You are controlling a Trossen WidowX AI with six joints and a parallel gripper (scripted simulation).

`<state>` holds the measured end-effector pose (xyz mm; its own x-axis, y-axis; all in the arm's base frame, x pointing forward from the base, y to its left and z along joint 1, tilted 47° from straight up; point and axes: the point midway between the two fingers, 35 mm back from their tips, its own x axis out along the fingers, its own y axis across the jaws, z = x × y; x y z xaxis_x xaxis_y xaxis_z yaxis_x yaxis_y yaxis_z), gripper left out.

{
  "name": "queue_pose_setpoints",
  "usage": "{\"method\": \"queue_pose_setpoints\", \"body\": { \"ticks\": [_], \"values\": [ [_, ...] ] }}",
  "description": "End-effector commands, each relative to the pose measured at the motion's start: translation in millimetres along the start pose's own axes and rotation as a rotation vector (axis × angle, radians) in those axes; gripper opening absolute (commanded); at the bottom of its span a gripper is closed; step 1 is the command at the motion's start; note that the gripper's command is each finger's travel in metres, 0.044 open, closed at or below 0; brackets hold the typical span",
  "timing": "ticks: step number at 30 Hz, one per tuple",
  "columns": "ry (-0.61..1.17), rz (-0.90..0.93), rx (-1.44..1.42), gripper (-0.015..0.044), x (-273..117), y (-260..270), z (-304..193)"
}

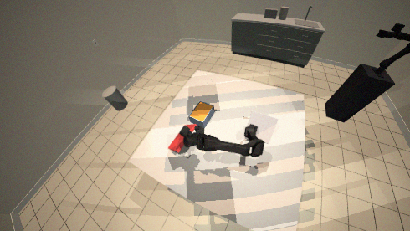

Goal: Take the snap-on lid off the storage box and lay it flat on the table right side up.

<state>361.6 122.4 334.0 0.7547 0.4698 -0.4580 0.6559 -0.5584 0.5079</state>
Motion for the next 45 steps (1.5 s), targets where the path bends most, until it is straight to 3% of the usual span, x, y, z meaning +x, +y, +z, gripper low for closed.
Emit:
{"method": "queue_pose_setpoints", "body": {
  "ticks": [1,45],
  "values": [
    [-0.003,0.015,0.002,0.0000,-0.1,0.3,0.1],
    [0.000,0.016,0.004,0.0000,22.2,-25.9,-0.3]
  ]
}}
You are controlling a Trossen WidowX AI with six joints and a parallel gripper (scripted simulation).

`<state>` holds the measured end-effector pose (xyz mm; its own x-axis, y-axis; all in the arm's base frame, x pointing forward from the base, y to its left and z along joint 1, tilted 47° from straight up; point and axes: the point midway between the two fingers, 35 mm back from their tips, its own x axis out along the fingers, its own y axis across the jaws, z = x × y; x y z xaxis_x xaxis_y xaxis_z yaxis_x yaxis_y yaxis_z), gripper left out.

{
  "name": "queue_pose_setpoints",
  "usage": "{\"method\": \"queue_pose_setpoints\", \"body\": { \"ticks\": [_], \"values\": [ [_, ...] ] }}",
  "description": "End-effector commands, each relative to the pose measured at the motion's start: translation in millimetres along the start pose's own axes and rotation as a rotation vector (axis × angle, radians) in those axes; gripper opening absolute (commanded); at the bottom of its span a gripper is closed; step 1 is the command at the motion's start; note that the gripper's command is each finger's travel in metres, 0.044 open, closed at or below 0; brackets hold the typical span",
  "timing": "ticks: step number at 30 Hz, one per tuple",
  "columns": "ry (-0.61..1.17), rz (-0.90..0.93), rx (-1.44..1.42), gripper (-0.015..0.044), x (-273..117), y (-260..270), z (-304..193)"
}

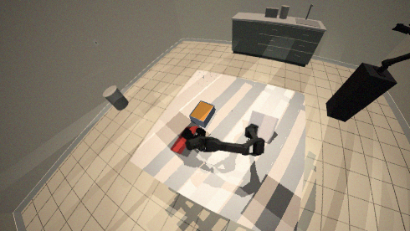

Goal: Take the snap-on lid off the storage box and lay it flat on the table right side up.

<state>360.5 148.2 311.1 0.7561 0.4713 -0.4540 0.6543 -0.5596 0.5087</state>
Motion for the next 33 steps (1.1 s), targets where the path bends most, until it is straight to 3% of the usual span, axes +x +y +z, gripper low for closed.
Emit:
{"method": "queue_pose_setpoints", "body": {
  "ticks": [1,33],
  "values": [
    [-0.004,0.014,0.003,0.0000,0.9,0.3,0.6],
    [-0.003,0.014,0.005,0.0000,17.1,-18.8,0.5]
  ]
}}
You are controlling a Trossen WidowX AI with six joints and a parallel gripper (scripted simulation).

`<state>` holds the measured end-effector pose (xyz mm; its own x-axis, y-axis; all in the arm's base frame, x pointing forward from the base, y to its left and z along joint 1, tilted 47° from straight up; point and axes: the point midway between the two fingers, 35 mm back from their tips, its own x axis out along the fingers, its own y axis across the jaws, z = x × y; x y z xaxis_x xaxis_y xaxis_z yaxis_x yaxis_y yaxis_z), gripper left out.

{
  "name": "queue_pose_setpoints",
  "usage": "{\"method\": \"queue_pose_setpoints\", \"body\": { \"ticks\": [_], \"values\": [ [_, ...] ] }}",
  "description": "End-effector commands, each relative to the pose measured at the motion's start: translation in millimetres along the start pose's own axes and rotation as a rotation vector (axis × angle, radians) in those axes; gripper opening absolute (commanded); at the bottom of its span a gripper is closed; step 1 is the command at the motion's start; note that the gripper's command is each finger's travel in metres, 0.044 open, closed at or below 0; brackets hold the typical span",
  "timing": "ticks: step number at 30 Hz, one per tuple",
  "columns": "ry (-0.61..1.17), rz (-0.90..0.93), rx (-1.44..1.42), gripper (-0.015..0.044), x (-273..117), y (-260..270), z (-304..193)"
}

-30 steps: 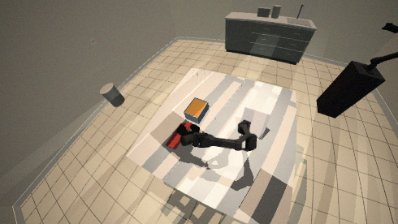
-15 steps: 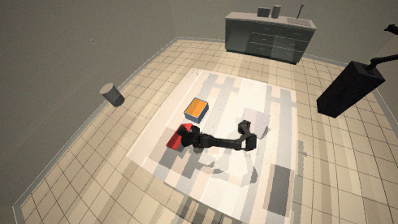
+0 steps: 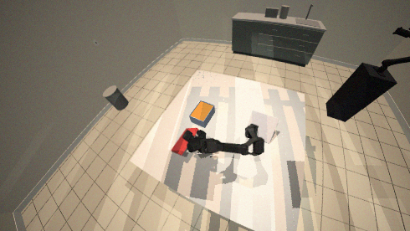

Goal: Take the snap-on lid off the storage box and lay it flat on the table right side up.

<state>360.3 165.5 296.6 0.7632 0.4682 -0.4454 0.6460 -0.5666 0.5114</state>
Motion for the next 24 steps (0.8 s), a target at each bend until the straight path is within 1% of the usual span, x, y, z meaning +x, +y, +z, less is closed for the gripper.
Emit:
{"method": "queue_pose_setpoints", "body": {
  "ticks": [1,24],
  "values": [
    [-0.007,0.004,0.002,0.0000,3.0,-2.3,1.7],
    [-0.006,0.004,0.003,0.0000,14.6,-16.1,1.7]
  ]
}}
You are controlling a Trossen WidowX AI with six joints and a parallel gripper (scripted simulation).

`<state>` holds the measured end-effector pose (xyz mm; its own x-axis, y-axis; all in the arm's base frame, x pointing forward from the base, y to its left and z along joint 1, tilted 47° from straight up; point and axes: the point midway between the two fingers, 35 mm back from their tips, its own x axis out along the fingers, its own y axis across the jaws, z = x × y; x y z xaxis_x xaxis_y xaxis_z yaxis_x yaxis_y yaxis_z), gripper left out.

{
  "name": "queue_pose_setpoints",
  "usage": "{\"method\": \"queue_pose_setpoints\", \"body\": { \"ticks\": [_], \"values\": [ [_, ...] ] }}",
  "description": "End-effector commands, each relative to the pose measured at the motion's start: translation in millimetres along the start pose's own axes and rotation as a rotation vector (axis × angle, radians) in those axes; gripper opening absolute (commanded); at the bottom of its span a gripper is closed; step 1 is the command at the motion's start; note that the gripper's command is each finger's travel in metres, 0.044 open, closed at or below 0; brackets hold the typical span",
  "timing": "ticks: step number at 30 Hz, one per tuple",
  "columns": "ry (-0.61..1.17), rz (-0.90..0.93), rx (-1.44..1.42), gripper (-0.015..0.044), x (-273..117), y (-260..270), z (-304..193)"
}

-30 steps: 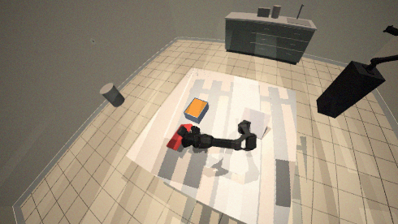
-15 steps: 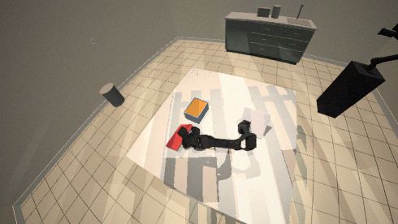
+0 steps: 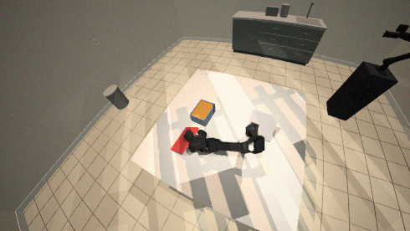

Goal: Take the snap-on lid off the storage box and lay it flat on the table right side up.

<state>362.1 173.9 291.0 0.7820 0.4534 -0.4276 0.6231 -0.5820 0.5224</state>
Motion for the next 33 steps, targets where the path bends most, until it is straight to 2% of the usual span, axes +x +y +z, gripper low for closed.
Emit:
{"method": "queue_pose_setpoints", "body": {
  "ticks": [1,33],
  "values": [
    [-0.009,-0.026,0.000,0.0000,7.1,-10.5,3.3],
    [-0.008,-0.026,0.002,0.0000,22.7,-30.3,3.4]
  ]
}}
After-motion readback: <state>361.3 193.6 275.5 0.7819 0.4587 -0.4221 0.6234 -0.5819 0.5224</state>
